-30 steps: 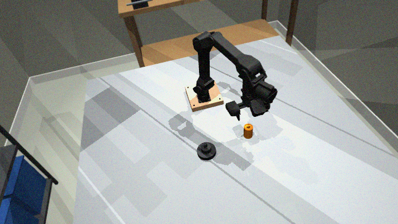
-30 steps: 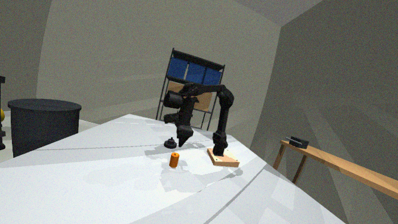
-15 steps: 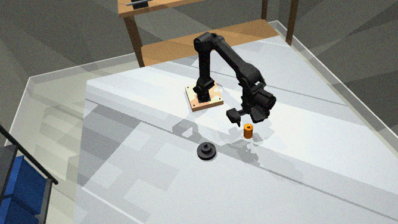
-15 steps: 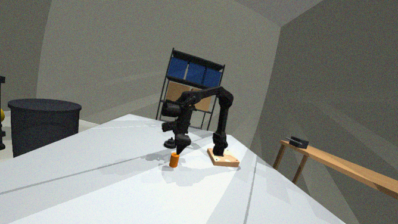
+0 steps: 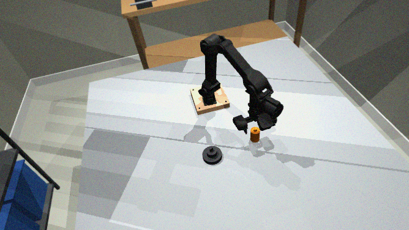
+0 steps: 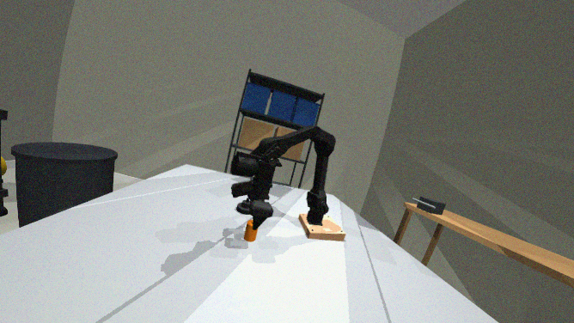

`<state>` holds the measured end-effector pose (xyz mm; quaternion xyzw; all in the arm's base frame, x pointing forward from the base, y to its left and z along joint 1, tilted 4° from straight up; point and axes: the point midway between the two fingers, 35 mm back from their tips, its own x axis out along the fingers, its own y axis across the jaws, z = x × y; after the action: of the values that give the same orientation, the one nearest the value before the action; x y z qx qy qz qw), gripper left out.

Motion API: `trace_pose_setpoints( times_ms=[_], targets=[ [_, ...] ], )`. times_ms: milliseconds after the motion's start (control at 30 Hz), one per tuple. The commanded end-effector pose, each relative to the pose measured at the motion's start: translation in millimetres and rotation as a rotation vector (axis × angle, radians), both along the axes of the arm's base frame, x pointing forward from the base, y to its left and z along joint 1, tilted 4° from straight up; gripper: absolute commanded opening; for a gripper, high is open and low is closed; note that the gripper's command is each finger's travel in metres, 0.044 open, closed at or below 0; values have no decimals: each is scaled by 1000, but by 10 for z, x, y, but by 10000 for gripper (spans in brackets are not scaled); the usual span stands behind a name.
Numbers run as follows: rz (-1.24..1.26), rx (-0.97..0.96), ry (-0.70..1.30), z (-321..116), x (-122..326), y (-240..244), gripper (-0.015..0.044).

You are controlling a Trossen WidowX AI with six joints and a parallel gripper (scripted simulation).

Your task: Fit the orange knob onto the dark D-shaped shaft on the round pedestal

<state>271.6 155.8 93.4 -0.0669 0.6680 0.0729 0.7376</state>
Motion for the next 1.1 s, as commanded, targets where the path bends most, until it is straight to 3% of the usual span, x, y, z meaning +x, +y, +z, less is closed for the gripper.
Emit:
trace_pose_setpoints(
  times_ms=[0, 1033, 1067],
  targets=[
    [5, -1, 6, -92, 0, 2, 440],
    [6, -1, 7, -561, 29, 2, 440],
    [6, -1, 7, -561, 29, 2, 414]
  ],
)
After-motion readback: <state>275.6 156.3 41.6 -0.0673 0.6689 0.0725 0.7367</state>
